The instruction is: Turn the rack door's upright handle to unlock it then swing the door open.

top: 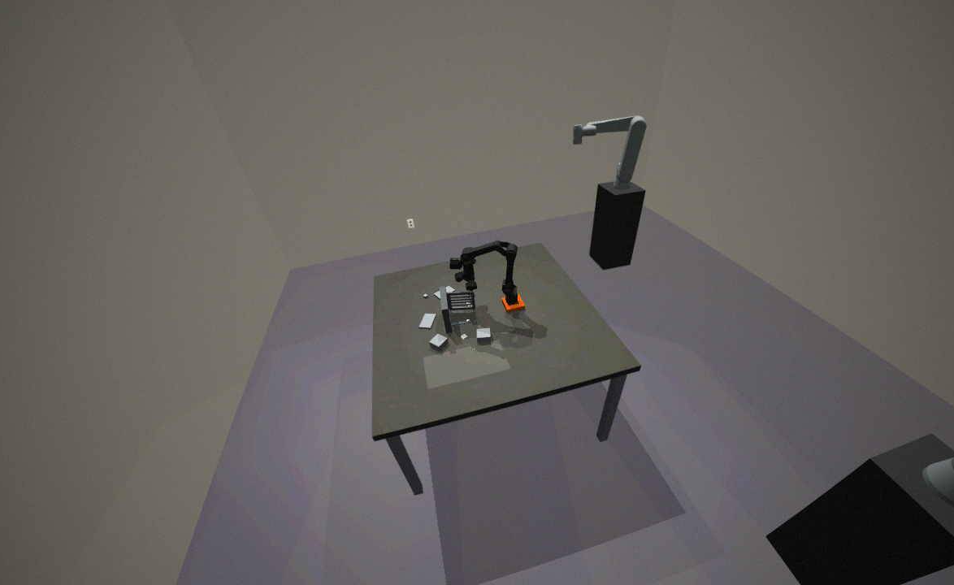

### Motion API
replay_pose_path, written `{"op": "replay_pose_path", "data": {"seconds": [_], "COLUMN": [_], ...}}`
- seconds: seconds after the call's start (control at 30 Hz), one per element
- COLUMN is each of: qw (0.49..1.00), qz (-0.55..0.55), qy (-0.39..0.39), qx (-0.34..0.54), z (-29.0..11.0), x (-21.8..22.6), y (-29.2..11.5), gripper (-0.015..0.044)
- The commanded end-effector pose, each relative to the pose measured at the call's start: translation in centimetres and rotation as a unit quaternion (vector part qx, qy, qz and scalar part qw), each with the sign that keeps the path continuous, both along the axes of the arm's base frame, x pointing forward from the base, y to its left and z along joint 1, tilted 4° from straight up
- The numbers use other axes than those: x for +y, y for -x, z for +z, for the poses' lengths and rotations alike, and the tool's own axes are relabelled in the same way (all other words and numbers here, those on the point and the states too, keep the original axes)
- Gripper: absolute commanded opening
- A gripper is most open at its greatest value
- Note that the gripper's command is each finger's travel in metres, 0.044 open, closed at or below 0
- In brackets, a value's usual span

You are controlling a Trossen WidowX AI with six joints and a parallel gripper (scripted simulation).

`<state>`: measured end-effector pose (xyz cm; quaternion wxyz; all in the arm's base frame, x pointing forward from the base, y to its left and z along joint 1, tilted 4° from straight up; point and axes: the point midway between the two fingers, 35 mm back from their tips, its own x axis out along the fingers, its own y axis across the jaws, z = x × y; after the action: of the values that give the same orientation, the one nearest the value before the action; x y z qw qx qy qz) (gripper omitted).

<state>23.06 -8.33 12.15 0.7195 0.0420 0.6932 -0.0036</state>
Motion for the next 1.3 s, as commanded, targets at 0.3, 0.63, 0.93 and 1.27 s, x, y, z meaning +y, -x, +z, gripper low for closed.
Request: {"op": "replay_pose_path", "data": {"seconds": [0.3, 0.63, 0.93, 1.27], "qw": [0.996, 0.996, 0.996, 0.996], "qz": [0.088, 0.089, 0.089, 0.089], "qy": [0.004, 0.004, 0.004, 0.004], "qx": [-0.003, -0.004, -0.004, -0.004], "z": [-0.1, -0.1, -0.1, 0.4], "x": [-2.4, -2.4, -2.4, -2.5], "y": [-0.6, -0.6, -0.6, -0.6], "gripper": [0.002, 0.002, 0.0204, 0.0292]}}
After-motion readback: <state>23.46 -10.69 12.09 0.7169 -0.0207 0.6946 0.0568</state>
